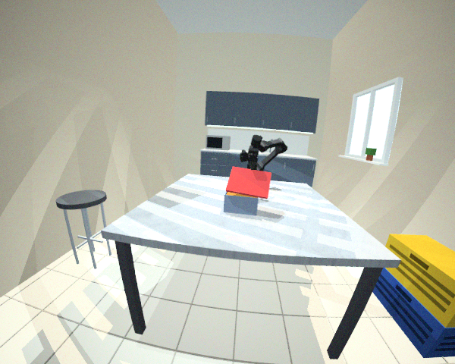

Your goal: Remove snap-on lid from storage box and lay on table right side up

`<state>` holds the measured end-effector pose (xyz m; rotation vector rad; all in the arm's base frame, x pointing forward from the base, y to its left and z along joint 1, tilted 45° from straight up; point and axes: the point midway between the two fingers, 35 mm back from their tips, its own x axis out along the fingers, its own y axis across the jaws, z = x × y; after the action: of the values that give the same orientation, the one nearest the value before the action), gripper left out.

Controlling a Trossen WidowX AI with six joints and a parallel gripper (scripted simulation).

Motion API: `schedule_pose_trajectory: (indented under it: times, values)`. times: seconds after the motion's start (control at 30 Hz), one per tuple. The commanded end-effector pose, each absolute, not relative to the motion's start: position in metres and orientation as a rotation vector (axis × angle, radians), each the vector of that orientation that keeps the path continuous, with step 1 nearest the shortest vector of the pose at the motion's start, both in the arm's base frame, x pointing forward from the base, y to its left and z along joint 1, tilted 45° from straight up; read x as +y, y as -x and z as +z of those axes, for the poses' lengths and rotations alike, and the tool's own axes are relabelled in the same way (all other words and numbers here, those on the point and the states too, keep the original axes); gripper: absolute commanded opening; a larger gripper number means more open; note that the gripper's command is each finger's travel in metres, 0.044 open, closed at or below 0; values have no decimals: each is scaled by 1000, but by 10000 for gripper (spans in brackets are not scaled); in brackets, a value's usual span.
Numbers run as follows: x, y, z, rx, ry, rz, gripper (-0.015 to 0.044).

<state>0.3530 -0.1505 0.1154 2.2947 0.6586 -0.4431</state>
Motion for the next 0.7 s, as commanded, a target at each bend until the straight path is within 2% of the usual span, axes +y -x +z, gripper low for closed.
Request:
schedule_pose_trajectory:
  times: [0.0,0.67]
  values:
    - [-144,-352,122,651,-2297,-450,0]
    - [-116,-355,150,652,-2299,-450,0]
